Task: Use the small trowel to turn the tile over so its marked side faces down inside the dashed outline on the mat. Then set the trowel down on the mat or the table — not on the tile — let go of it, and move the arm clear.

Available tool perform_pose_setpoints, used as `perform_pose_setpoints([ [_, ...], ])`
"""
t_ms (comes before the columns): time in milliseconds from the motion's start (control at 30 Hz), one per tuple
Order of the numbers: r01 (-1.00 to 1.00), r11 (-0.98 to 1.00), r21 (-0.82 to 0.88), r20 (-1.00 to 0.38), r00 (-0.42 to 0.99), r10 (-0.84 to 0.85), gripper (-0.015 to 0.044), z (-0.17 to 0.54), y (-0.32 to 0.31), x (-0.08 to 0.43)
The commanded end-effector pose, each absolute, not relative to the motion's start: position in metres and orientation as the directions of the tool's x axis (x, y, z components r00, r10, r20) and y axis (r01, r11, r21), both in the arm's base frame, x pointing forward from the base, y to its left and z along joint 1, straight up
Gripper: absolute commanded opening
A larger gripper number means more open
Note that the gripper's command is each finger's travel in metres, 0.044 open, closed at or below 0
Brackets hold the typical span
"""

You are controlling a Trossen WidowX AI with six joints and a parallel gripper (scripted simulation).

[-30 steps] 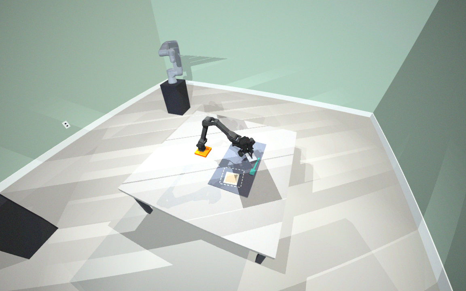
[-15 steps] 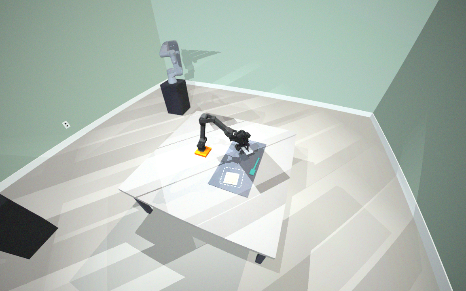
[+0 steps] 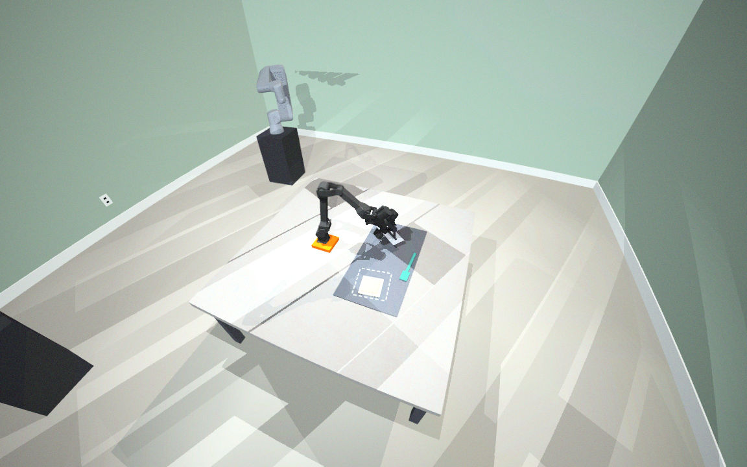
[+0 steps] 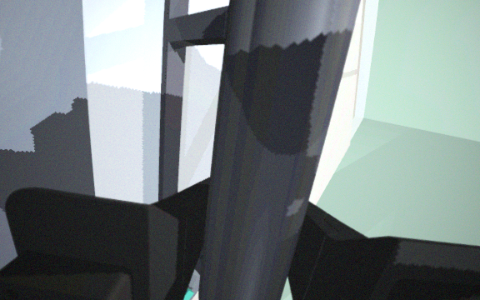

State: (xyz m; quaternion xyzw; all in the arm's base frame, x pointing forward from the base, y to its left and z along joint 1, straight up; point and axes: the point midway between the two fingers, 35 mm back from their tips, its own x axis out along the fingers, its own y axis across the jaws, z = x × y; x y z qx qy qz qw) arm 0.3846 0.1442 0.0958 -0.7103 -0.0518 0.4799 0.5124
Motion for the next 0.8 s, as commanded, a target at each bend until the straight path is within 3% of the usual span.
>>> perform_pose_setpoints([
  [0, -0.425, -0.465, -0.777, -0.630, 0.532, 0.566, 0.0000, 0.089, 0.144, 0.384],
  [533, -0.425, -0.465, -0.776, -0.630, 0.532, 0.566, 0.0000, 0.065, 0.144, 0.384],
  [767, -0.425, -0.465, -0.776, -0.630, 0.532, 0.566, 0.0184, 0.065, 0.144, 0.384],
])
